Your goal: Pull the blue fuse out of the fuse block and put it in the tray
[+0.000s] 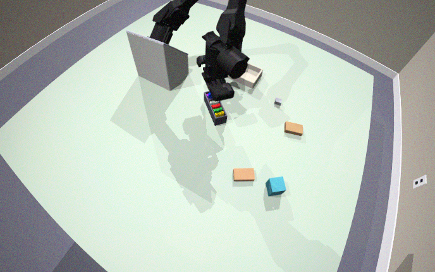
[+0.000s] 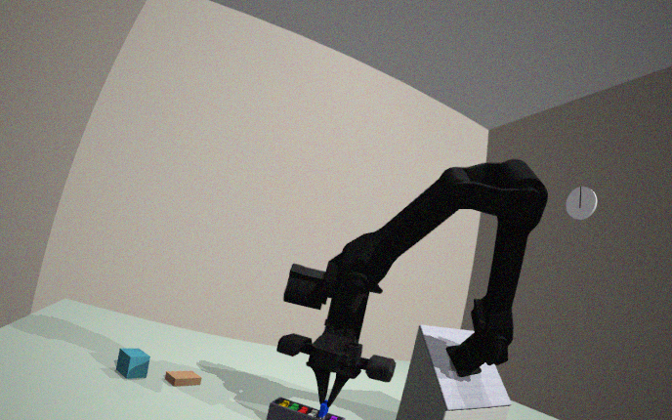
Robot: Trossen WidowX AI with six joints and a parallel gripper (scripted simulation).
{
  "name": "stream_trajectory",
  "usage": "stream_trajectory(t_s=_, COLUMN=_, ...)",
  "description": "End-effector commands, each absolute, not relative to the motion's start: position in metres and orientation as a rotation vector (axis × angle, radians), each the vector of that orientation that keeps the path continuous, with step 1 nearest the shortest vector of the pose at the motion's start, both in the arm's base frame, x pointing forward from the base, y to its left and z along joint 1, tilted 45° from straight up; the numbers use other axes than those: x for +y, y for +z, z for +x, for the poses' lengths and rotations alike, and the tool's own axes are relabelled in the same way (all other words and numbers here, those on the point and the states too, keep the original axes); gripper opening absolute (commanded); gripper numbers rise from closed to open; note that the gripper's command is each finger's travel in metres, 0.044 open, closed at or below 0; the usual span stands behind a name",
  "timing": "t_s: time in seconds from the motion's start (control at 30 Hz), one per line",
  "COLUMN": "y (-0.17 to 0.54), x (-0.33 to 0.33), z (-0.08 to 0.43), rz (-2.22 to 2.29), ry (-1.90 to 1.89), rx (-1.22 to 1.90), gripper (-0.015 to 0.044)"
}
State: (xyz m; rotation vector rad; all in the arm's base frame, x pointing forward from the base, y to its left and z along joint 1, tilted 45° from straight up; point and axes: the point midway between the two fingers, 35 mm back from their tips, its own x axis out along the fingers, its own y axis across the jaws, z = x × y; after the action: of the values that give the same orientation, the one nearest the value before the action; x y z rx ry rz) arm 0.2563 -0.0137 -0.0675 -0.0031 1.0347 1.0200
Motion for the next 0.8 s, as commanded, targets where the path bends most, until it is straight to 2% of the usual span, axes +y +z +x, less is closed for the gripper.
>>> stream_trajectory(t_s=0.0, y=-0.0659, x=-0.0166, z=0.2566, rz=-0.010, ry=1.018, rx=1.033, gripper=0.0000)
stream_trajectory(t_s=0.77, y=-0.0571, x=-0.0249, z=0.2547, rz=-0.008, ry=1.018, rx=1.033, gripper=0.0000)
